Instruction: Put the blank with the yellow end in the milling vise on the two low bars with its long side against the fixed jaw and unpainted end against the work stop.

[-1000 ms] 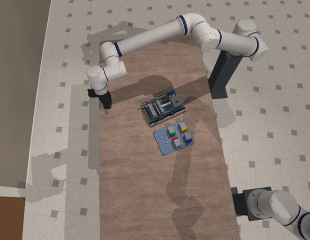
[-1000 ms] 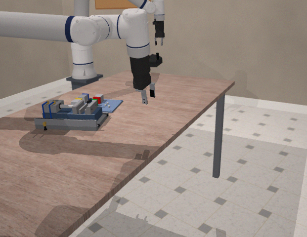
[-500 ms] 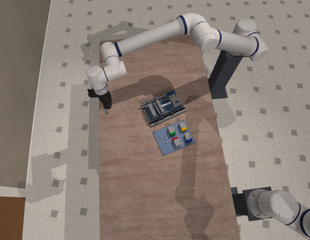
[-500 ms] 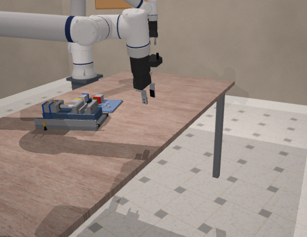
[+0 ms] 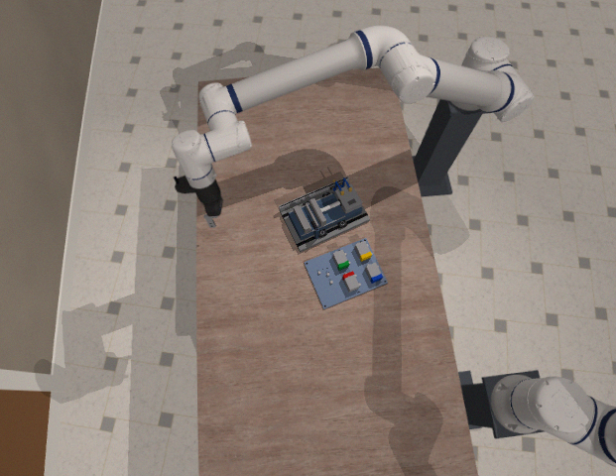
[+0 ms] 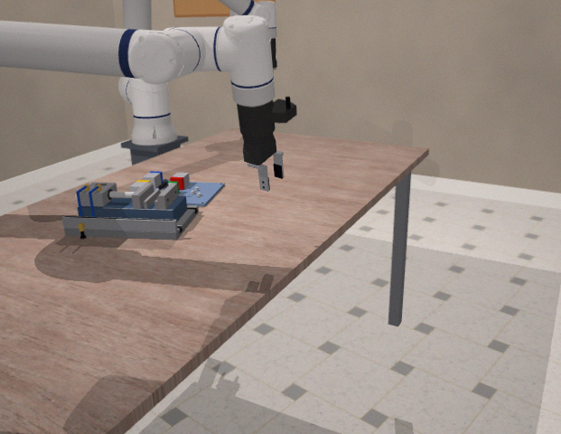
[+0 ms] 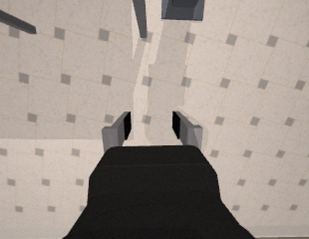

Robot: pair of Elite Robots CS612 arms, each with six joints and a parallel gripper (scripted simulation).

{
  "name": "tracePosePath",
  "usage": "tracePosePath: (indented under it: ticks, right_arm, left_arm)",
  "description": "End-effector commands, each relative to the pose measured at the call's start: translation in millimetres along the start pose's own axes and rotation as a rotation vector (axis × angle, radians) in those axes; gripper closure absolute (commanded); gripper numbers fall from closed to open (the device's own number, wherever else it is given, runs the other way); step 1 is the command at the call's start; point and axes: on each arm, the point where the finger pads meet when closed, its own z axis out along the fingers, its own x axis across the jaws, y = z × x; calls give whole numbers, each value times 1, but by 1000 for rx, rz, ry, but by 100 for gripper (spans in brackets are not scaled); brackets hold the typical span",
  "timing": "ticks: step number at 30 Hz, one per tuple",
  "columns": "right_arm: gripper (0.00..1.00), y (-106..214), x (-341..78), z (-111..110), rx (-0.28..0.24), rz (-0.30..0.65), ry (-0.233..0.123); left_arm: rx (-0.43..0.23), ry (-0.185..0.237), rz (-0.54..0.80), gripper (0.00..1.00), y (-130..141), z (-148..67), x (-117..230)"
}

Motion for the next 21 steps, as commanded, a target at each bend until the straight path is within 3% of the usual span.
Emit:
tracePosePath:
  ticks: [1,21]
  right_arm:
    - [0,0,-1,-2,2,-1,-1]
    - [0,0,-1,-2,2,-1,-1]
  left_arm:
    - [-1,-1,3,0,4,0,19]
    - [1,1,14,0,11,3,95]
